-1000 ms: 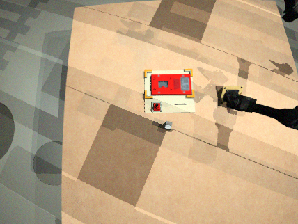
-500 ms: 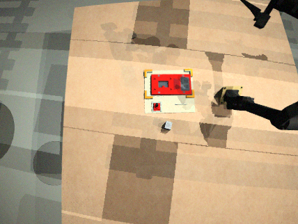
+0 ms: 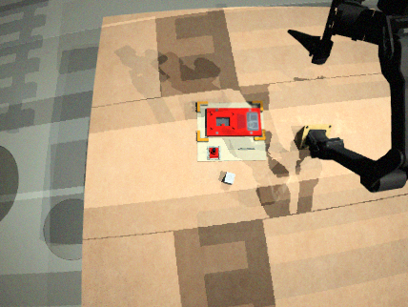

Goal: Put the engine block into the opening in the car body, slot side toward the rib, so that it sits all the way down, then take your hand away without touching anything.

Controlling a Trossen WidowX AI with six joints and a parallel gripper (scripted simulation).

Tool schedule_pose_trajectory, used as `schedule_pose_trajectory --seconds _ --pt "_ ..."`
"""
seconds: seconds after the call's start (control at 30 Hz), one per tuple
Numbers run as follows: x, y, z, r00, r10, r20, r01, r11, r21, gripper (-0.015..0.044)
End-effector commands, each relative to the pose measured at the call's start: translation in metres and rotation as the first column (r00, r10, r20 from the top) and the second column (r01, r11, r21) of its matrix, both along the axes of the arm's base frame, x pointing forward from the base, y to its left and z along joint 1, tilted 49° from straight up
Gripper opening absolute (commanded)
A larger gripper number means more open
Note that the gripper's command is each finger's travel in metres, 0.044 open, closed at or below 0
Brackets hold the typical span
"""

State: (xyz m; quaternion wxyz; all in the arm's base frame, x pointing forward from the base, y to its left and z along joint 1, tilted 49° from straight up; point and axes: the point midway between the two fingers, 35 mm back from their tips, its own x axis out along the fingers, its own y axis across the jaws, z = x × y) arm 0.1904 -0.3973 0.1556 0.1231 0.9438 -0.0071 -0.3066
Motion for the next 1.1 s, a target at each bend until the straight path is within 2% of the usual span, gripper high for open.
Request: schedule_pose_trajectory --seconds 0.0,0.27,0.6,1.07 --pt "0.012 0.011 -0.002 0.997 0.069 -0.019 -0.069 0.997 -0.026 0.0440" --pt "0.053 0.050 -0.004 0.952 0.301 -0.061 -0.307 0.945 -0.112 0.0440" --pt "0.093 0.107 -0.005 0.831 0.547 -0.097 -0.555 0.812 -0.179 0.0440" --pt "0.132 0.190 -0.004 0.530 0.831 -0.168 -0.830 0.468 -0.303 0.0440"
